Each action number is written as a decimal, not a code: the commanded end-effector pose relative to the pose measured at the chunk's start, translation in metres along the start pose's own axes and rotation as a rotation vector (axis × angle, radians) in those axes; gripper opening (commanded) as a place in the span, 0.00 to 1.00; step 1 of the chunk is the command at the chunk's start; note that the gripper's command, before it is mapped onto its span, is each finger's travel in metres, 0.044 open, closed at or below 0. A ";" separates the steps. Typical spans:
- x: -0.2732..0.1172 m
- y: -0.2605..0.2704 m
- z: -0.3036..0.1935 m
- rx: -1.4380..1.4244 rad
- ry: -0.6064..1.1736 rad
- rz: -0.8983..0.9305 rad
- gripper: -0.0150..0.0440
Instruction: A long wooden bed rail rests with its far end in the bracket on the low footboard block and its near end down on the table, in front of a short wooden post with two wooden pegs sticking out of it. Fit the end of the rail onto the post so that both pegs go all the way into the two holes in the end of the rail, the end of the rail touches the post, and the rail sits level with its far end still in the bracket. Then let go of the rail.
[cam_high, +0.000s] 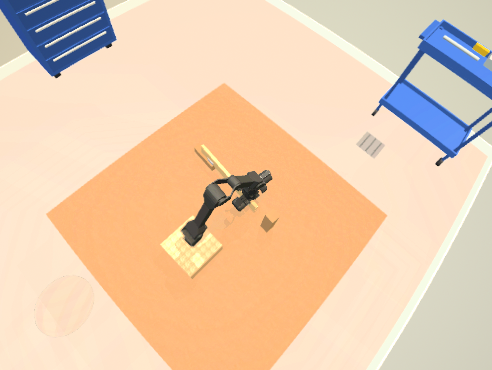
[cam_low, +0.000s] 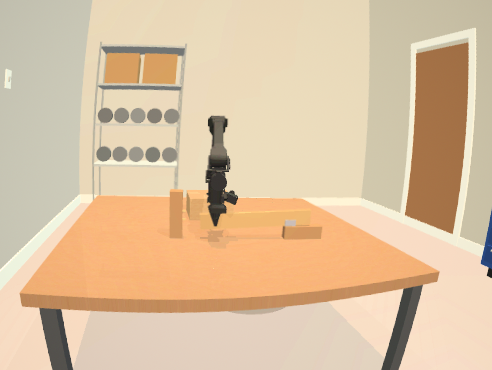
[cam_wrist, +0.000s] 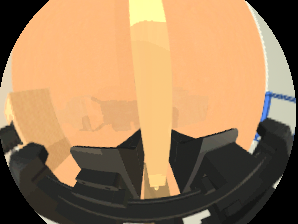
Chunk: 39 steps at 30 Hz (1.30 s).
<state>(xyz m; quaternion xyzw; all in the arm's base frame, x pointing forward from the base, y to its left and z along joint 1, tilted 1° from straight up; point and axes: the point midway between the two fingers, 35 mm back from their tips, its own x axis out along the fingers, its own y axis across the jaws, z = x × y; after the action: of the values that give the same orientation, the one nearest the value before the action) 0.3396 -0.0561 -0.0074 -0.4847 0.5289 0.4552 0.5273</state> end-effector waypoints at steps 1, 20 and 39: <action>-0.006 -0.002 0.001 0.002 -0.010 -0.011 0.25; -0.015 -0.002 0.001 0.002 -0.010 -0.011 0.25; -0.024 -0.002 0.001 0.002 -0.010 -0.011 0.25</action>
<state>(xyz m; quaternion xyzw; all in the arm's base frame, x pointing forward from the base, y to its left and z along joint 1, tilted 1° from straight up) 0.3392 -0.0556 0.0120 -0.4853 0.5285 0.4552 0.5273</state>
